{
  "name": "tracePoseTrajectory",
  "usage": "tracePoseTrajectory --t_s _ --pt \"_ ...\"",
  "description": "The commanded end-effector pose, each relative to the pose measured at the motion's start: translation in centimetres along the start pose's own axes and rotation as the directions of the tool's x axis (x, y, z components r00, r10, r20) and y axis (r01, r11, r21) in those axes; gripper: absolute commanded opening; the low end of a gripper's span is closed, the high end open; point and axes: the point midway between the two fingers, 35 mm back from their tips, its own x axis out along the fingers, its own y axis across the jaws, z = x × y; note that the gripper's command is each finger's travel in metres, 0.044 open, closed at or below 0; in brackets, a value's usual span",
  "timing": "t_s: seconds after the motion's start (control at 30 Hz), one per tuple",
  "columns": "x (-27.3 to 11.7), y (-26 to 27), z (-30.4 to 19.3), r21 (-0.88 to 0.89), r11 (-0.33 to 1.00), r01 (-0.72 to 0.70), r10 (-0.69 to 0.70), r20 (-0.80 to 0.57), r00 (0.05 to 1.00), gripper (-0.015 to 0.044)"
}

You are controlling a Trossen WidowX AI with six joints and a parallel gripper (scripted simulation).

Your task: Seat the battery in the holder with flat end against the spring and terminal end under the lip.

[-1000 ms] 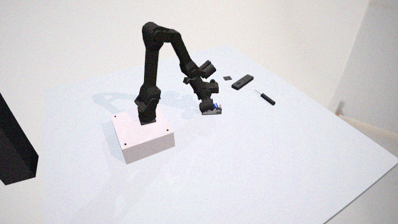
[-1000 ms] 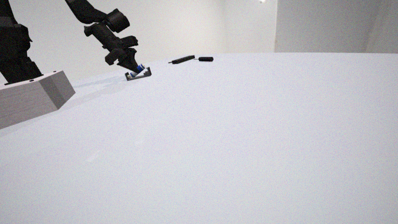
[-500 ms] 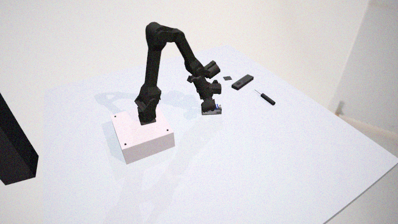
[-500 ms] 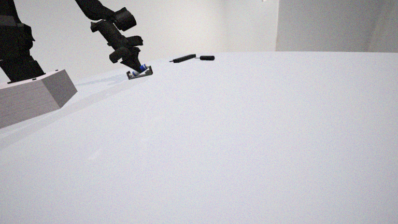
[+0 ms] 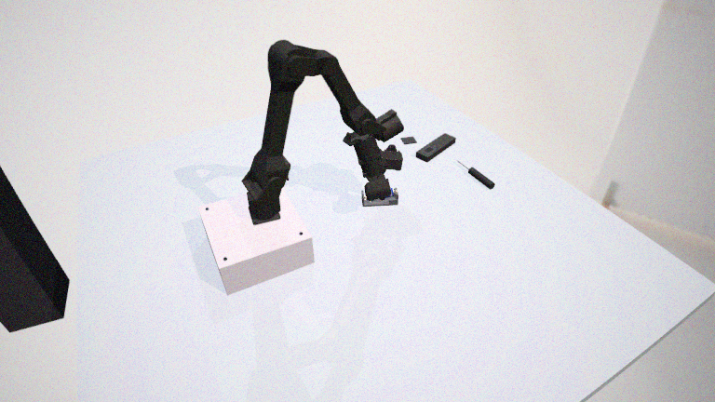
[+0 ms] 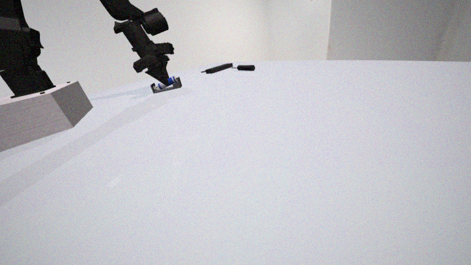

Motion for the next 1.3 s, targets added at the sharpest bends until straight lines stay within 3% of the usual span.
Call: tracePoseTrajectory --t_s 0.0,1.27 --pt "0.34 -0.04 -0.64 -0.011 1.0 0.001 -0.002 -0.052 0.999 0.0076" --pt "0.52 -0.26 0.17 0.0 1.0 -0.003 0.003 -0.24 0.971 0.0076"
